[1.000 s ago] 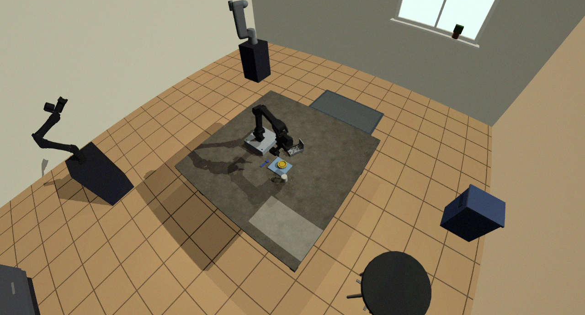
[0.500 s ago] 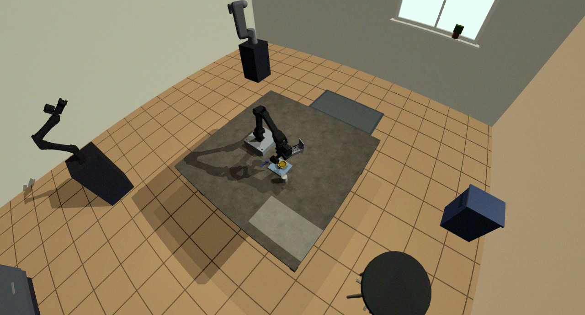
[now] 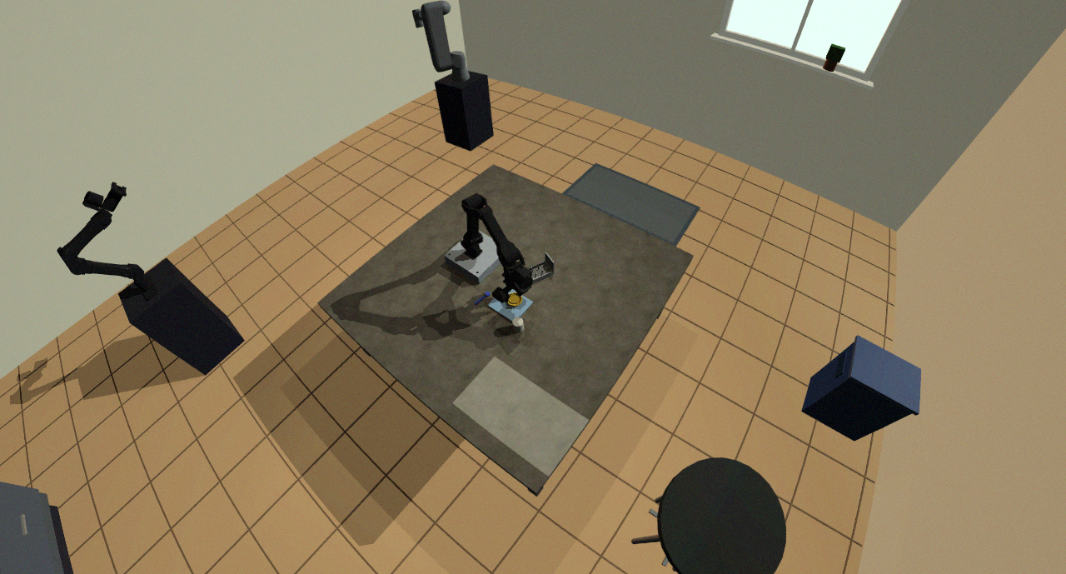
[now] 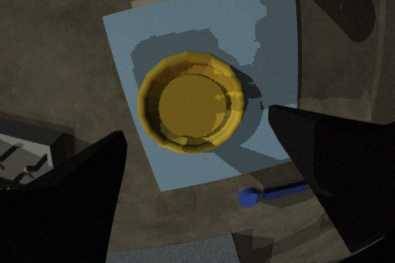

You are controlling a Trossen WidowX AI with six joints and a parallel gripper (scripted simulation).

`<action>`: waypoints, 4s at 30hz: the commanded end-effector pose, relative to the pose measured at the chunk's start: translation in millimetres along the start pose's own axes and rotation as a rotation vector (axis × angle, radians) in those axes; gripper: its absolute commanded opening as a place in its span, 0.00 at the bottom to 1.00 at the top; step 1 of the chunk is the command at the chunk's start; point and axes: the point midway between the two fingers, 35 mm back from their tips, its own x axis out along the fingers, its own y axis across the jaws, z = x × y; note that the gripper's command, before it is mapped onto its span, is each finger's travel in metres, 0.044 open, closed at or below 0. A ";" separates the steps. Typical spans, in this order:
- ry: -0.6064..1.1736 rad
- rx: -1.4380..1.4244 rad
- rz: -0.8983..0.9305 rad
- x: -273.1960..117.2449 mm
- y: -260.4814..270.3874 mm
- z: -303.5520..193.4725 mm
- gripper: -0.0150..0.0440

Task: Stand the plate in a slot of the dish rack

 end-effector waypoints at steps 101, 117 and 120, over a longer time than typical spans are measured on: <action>0.009 0.380 0.014 -137.0 89.8 -62.5 0.25; -0.054 0.203 0.282 -76.7 100.4 -23.3 0.25; -0.084 0.163 0.338 -65.4 101.1 -16.7 0.25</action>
